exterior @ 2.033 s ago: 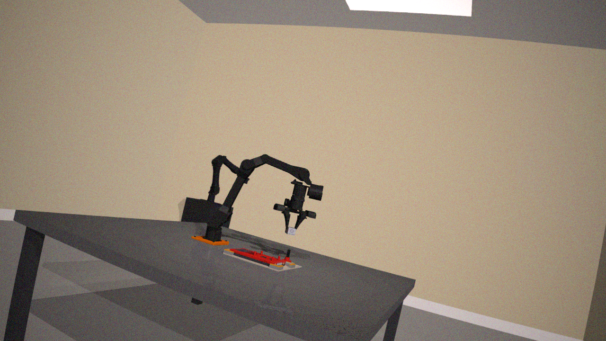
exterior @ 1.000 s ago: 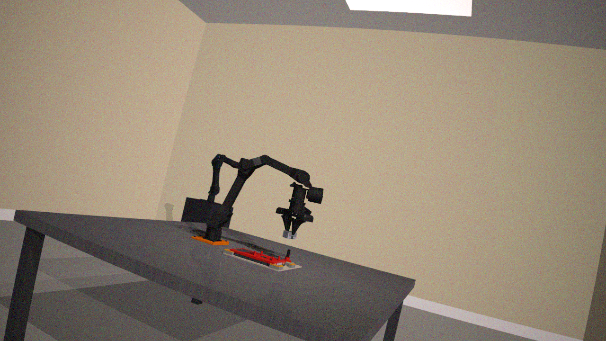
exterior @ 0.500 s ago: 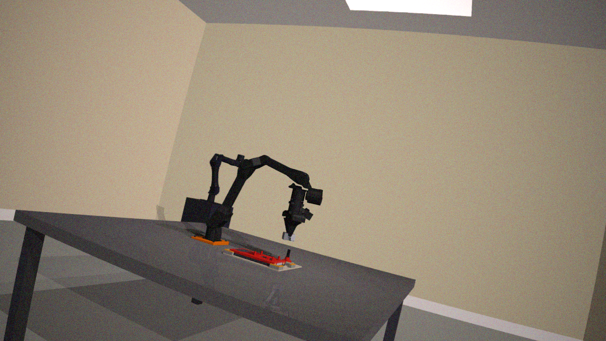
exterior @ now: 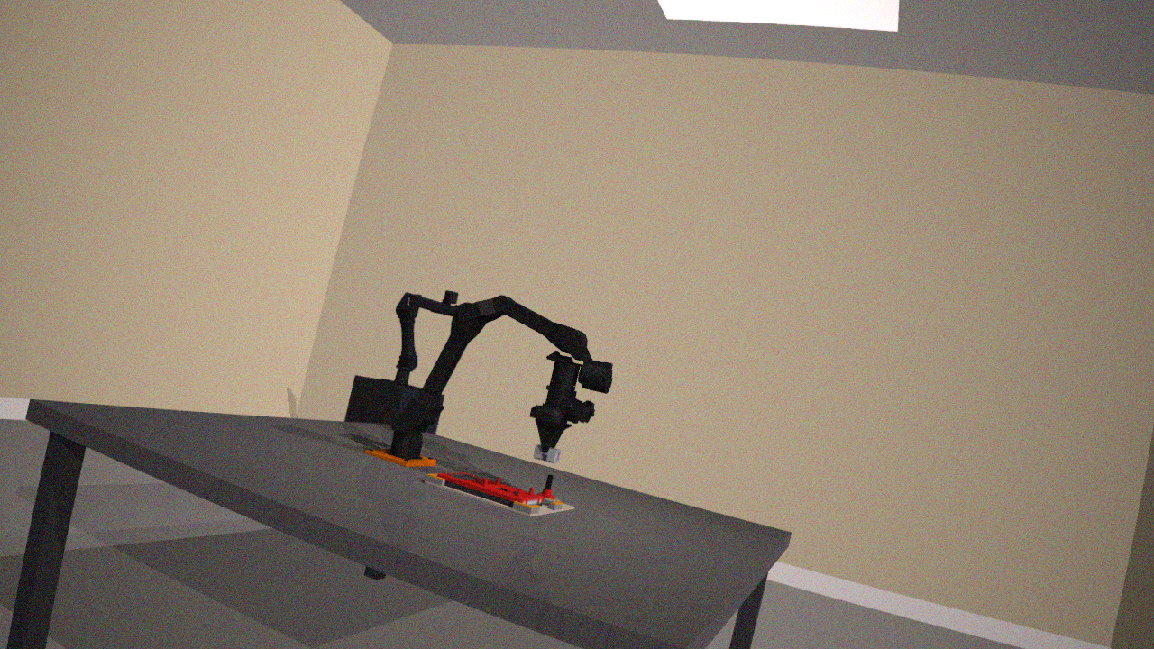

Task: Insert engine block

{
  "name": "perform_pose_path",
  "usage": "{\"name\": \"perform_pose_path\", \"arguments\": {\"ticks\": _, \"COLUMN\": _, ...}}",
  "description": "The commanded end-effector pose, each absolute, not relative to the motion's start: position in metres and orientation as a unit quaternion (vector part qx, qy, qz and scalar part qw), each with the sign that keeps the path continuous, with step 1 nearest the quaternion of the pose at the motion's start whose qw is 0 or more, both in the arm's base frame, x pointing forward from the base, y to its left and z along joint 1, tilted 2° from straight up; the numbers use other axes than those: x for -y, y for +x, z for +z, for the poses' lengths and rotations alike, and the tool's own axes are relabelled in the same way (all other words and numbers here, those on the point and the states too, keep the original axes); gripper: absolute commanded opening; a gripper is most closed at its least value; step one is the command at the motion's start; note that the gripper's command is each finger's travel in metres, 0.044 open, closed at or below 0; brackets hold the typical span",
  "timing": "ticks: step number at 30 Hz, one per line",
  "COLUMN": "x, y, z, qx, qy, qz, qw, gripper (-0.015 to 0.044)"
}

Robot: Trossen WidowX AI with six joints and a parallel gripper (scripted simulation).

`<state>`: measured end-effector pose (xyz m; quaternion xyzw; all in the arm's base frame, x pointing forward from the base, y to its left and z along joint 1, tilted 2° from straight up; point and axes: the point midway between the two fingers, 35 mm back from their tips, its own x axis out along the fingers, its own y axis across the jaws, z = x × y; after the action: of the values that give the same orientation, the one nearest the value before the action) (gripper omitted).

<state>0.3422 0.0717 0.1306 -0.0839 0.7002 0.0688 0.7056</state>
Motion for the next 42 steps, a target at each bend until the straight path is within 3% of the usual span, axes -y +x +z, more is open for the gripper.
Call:
{"name": "perform_pose_path", "arguments": {"ticks": 1, "x": -0.065, "y": 0.344, "z": 0.129, "qx": -0.702, "qy": -0.035, "qz": 0.018, "qw": 0.711, "gripper": 0.0000}}
{"name": "perform_pose_path", "arguments": {"ticks": 21, "x": -0.036, "y": 0.350, "z": 0.121, "qx": -0.666, "qy": 0.207, "qz": -0.222, "qw": 0.681, "gripper": 0.0000}}
{"name": "perform_pose_path", "arguments": {"ticks": 42, "x": -0.006, "y": 0.352, "z": 0.112, "qx": -0.543, "qy": 0.434, "qz": -0.446, "qw": 0.564, "gripper": 0.0000}}
